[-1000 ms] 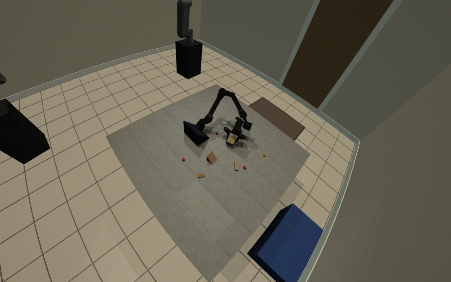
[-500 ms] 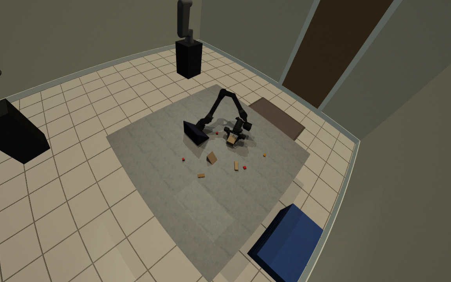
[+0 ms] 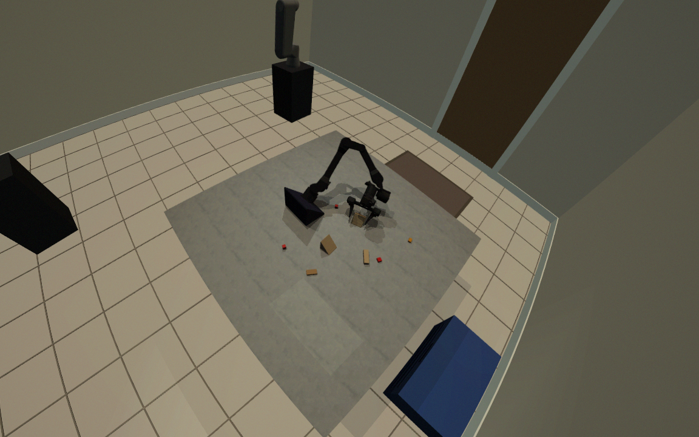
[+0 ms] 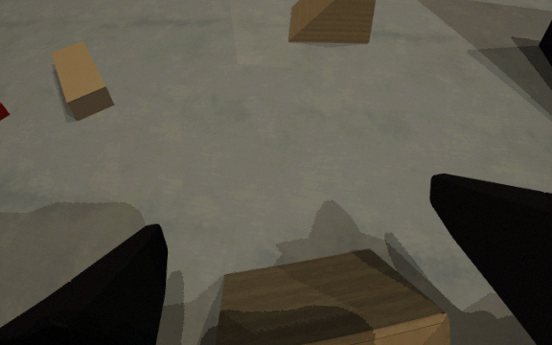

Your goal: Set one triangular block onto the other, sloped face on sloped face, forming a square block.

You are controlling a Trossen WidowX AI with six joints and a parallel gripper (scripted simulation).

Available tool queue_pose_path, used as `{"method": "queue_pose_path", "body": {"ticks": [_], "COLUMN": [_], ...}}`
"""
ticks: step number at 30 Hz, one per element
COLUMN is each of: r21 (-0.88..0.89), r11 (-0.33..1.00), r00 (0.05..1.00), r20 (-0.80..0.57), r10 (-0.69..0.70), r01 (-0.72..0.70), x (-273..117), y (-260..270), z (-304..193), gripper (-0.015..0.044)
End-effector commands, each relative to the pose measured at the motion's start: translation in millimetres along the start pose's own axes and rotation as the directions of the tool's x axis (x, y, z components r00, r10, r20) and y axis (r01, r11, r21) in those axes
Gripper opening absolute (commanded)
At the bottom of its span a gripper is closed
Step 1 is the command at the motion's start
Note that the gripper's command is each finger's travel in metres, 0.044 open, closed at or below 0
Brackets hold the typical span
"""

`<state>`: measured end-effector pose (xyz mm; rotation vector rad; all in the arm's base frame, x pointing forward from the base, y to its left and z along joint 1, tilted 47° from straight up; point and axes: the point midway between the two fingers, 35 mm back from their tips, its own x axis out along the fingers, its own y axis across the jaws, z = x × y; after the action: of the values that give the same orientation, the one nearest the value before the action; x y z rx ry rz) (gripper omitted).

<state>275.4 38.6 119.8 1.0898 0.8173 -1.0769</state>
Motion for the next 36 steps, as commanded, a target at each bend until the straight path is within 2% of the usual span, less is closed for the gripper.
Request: {"method": "queue_pose_path", "body": {"ticks": [1,8,12,15,22,29,36], "r21": [-0.004,-0.002,-0.002,0.015,0.013,0.012,0.012], "r11": [1.0,1.0,1.0,1.0,1.0,1.0,1.0], "r00": [1.0,1.0,1.0,1.0,0.958,0.956,0.956], "r20": [-0.004,0.004,0.006,-0.014,-0.286,-0.293,-0.292], "r10": [-0.001,-0.002,-0.001,0.011,0.008,0.006,0.006], "r01": [0.001,0.002,0.001,-0.011,-0.005,-0.003,-0.002], "x": [-0.8,-42.2,-47.0,-49.5,-114.2,-111.7,-65.1], "y": [0.0,1.1,-0.5,3.1,1.0,1.3,5.8], "z": [2.0,80.4,88.3,76.8,-1.1,-4.6,-20.6], "gripper": [0.044,0.044,0.044,0.044,0.044,0.044,0.044]}}
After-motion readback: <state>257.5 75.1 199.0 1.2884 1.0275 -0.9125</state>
